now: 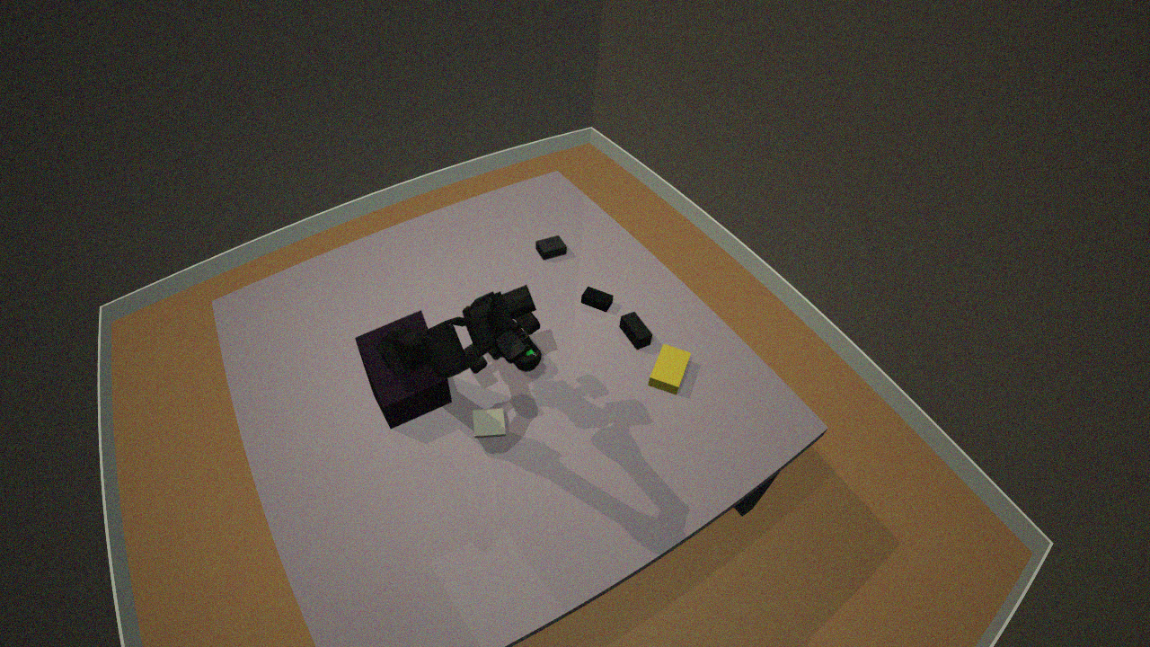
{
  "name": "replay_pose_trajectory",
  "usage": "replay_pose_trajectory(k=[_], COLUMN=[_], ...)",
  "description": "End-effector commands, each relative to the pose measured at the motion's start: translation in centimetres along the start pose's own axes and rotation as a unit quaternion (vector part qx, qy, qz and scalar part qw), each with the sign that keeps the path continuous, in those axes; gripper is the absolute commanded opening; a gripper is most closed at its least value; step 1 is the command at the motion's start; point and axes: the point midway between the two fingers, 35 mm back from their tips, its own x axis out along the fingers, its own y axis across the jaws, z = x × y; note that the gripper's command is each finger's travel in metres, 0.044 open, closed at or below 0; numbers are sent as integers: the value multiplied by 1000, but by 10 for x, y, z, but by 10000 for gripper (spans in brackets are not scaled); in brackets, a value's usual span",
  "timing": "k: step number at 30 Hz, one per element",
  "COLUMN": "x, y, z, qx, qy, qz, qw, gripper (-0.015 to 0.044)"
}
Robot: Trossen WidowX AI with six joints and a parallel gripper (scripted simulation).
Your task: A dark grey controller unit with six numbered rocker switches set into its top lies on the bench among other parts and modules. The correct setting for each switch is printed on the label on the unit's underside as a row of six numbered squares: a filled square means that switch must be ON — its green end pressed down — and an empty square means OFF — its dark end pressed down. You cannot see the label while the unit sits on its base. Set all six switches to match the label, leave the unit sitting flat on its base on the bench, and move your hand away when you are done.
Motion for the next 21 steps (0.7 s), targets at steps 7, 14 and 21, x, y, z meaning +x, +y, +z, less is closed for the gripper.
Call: replay_pose_trajectory(k=[7,14,21], x=[6,17,28], y=[-2,-5,-8], z=[0,0,0], qx=[-2,-2,-2], qy=[1,1,2], qz=[3,3,3], qw=[1000,1000,1000], gripper=[0,0,0])
